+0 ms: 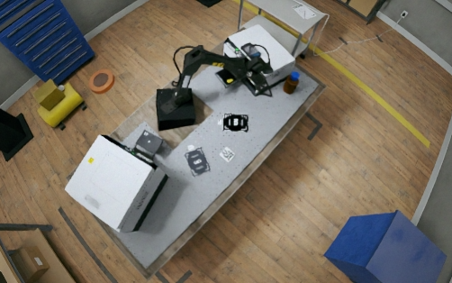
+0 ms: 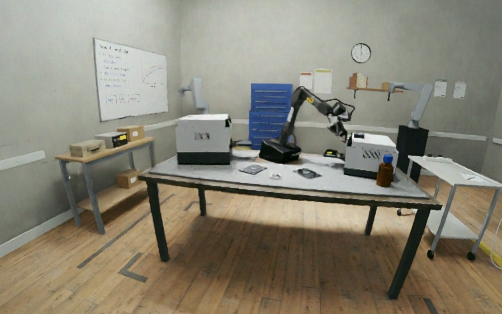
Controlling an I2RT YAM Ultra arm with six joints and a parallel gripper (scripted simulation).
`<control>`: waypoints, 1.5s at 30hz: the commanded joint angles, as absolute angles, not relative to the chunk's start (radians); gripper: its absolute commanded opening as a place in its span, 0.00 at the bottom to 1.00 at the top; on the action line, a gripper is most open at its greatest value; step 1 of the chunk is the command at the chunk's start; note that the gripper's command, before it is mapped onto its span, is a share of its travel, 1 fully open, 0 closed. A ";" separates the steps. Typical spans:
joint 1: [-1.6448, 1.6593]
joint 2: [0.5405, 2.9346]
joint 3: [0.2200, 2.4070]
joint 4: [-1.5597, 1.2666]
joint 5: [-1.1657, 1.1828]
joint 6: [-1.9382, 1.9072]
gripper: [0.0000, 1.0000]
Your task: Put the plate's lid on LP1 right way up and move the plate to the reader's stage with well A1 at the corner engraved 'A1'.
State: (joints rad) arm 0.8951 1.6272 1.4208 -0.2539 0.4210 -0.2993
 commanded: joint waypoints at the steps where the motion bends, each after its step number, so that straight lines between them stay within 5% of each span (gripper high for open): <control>1: 0.918 1.579 1.461 -0.313 0.394 -0.376 1.00; 45: 1.179 1.621 1.554 -0.799 0.258 -0.956 1.00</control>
State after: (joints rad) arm 1.1568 1.6138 1.5196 -0.7441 0.2783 -0.8997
